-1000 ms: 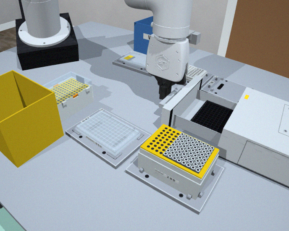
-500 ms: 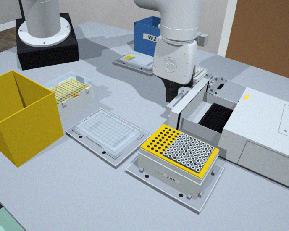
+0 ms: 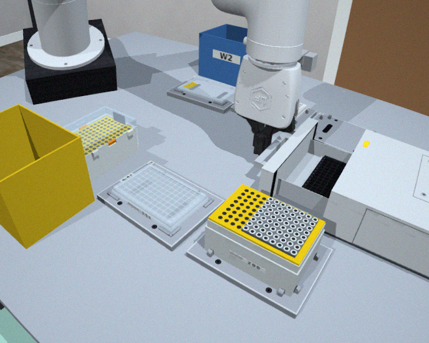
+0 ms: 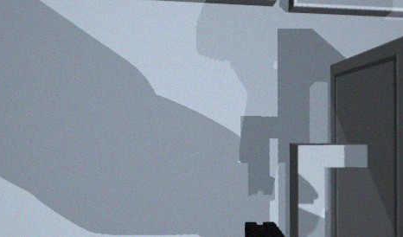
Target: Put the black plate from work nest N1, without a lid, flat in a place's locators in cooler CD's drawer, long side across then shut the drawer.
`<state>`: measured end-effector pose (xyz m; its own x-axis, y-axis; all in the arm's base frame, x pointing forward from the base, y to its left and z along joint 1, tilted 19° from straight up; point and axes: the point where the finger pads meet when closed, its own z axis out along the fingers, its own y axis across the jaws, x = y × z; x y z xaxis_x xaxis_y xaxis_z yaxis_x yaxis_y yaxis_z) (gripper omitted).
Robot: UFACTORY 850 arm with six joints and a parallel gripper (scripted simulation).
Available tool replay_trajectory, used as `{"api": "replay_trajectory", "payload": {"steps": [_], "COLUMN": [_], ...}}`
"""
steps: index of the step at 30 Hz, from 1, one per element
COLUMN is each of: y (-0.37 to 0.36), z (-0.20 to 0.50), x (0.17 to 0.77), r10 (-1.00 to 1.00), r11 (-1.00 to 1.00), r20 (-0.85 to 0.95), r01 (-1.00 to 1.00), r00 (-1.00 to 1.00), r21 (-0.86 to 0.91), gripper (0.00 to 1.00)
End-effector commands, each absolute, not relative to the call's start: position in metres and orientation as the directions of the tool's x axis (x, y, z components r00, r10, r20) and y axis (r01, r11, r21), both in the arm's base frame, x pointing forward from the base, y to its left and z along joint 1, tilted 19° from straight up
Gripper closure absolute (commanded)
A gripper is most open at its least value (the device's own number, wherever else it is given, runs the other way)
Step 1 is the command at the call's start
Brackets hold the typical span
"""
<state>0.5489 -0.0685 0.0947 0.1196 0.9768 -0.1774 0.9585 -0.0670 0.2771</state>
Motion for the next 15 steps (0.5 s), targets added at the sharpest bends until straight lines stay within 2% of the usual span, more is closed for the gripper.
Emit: {"api": "replay_trajectory", "payload": {"steps": [1,15], "y": [-0.069,-0.07], "z": [0.098,0.103], "x": [0.557,0.576], "r10": [0.977,0.977], "r11": [-0.068,-0.068], "r20": [-0.177,-0.177], "r01": [0.96,0.96], "r00": [0.119,0.119], "r21": [0.272,0.272], "gripper": [1.0,1.0]}}
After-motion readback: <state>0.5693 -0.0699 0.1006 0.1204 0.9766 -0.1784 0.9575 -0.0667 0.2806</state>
